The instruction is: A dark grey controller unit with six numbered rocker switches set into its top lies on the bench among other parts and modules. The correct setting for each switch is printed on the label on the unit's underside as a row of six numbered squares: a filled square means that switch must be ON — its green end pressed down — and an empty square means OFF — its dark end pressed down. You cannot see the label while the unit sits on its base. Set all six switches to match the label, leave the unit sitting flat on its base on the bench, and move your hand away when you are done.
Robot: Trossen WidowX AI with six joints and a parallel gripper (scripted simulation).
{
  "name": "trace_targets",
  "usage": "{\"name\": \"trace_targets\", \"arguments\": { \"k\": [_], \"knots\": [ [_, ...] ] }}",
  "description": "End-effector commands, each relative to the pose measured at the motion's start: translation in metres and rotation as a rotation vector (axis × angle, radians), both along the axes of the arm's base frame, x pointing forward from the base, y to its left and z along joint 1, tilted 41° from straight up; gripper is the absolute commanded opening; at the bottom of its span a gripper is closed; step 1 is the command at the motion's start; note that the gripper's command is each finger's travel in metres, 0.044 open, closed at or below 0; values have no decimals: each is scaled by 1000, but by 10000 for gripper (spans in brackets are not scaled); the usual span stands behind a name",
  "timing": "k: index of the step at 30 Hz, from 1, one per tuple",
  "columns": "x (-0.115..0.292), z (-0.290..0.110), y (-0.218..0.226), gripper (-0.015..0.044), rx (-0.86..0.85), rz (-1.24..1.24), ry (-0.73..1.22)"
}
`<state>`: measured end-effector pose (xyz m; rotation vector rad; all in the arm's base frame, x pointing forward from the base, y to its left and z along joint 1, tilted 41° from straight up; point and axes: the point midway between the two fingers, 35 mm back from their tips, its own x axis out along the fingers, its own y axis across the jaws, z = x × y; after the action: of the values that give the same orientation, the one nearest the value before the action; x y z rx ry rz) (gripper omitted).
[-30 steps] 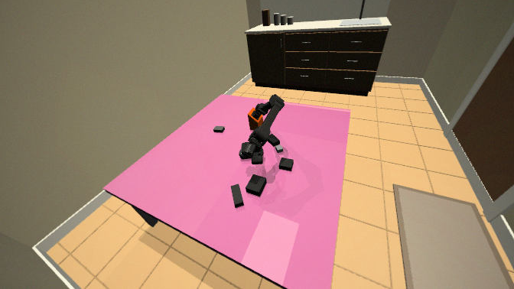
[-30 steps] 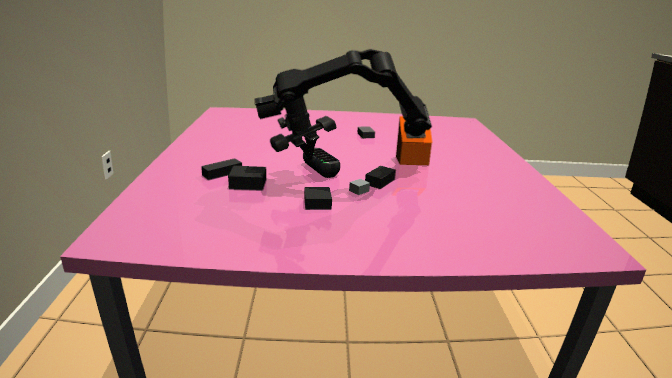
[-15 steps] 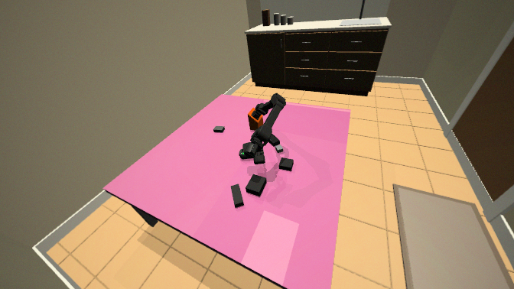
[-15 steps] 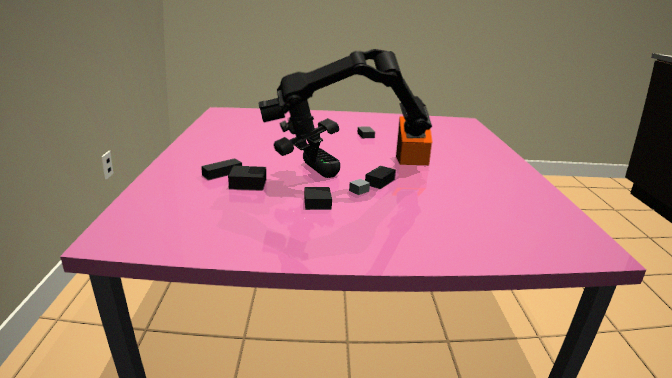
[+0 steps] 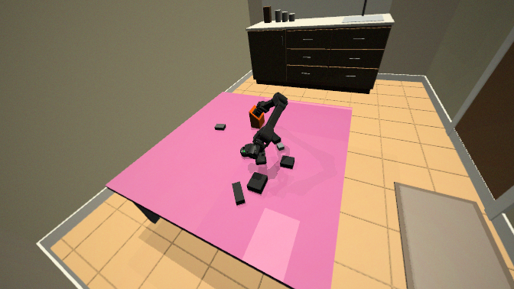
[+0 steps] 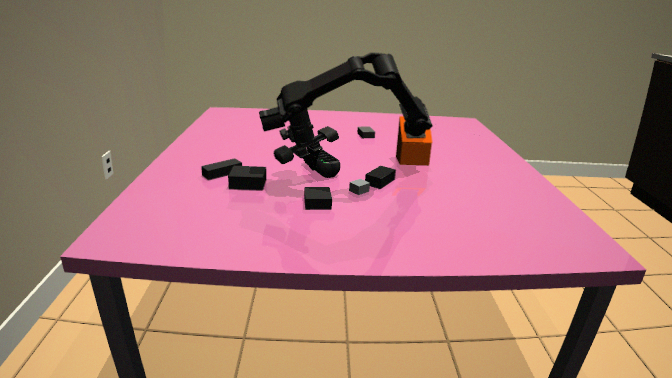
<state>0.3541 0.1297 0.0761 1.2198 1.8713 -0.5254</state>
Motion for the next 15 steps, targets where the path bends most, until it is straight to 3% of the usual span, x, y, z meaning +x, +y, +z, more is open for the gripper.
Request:
{"name": "trace_targets", "arguments": {
  "k": [1,15],
  "knots": [
    [0,-7,5,0,3,-4,5],
    [-1,-16,13,0,4,-4,5]
  ]
}}
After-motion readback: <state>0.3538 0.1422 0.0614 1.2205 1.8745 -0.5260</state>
